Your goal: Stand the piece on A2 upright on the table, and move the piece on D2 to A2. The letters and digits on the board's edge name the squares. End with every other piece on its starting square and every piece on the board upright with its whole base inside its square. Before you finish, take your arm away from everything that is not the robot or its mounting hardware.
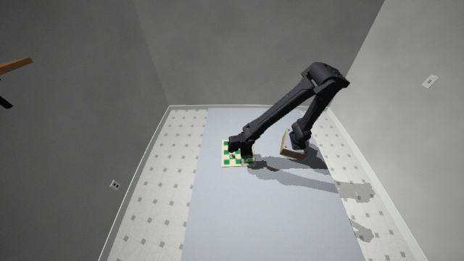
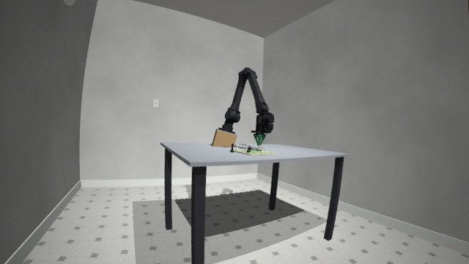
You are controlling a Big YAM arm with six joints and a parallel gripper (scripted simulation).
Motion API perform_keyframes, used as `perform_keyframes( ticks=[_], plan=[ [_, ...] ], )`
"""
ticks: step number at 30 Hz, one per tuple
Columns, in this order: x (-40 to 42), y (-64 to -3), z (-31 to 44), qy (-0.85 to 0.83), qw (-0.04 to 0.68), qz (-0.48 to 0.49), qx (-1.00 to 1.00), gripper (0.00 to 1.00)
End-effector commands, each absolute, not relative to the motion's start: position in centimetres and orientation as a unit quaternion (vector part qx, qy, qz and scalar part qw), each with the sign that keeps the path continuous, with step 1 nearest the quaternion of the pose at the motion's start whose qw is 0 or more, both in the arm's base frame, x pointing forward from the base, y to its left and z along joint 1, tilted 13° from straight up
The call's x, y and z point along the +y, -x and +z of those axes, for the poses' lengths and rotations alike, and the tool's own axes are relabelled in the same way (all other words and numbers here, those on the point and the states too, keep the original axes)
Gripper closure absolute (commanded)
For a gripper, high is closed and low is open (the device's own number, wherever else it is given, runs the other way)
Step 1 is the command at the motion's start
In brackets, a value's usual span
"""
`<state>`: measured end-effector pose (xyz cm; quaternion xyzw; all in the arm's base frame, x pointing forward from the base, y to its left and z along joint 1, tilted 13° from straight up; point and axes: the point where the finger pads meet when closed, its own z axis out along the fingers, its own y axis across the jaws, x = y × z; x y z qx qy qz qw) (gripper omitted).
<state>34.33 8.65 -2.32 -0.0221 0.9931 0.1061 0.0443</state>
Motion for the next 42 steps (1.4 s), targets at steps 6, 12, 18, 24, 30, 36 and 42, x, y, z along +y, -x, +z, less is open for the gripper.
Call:
perform_keyframes(
  ticks=[6,12,18,24,30,36,42],
  plan=[
    [8.23,-34.76,-1.99,0.022,0.056,0.106,0.993,1.0],
    [8.16,-34.76,-2.02,0.021,0.056,0.106,0.993,1.0],
    [8.14,-34.76,-2.02,0.02,0.056,0.106,0.993,1.0],
    [8.14,-34.76,-2.02,0.02,0.056,0.106,0.993,1.0],
    [8.14,-34.76,-2.02,0.02,0.056,0.106,0.993,1.0],
    [8.15,-34.77,-2.07,0.02,0.056,0.106,0.993,1.0],
    [8.2,-34.67,-2.45,0.02,0.052,0.105,0.993,1.0]
  ],
)
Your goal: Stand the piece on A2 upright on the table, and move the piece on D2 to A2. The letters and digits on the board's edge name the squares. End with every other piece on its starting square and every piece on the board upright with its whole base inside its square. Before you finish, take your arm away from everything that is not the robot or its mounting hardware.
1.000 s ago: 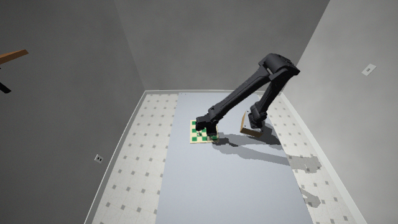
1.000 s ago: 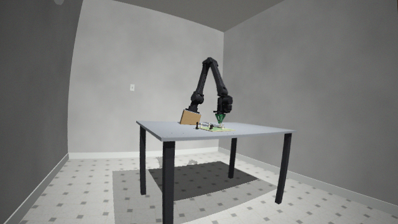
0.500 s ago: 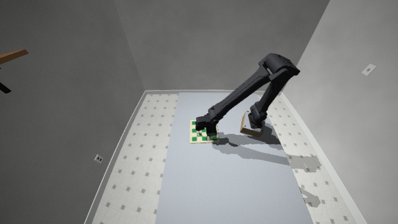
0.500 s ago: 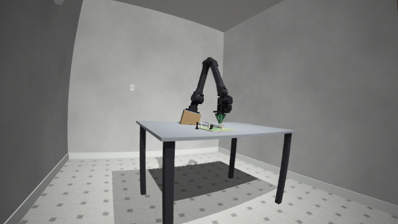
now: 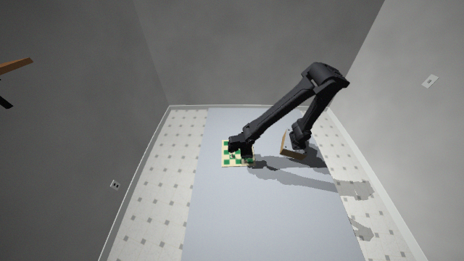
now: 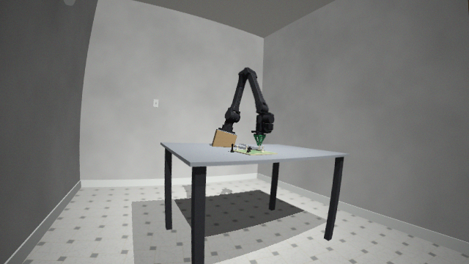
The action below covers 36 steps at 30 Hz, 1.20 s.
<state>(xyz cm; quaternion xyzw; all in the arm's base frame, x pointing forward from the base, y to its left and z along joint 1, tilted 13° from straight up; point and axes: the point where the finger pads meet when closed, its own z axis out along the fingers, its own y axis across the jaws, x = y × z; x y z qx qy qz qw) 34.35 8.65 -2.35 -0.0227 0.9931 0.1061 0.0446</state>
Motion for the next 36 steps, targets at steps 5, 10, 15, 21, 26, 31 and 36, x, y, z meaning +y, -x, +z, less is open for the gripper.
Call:
perform_keyframes(
  ticks=[5,10,15,21,26,31,36],
  plan=[
    [8.37,-34.61,-2.67,0.02,0.051,0.105,0.993,1.0],
    [8.54,-34.62,-2.76,0.021,0.051,0.106,0.993,1.0],
    [8.63,-34.76,-2.5,0.021,0.056,0.106,0.993,1.0],
    [8.63,-34.73,-2.5,0.021,0.055,0.106,0.993,1.0],
    [8.63,-34.73,-2.5,0.021,0.055,0.106,0.993,1.0],
    [8.63,-34.73,-2.5,0.021,0.055,0.106,0.993,1.0],
    [8.63,-34.73,-2.5,0.021,0.055,0.106,0.993,1.0]
  ],
)
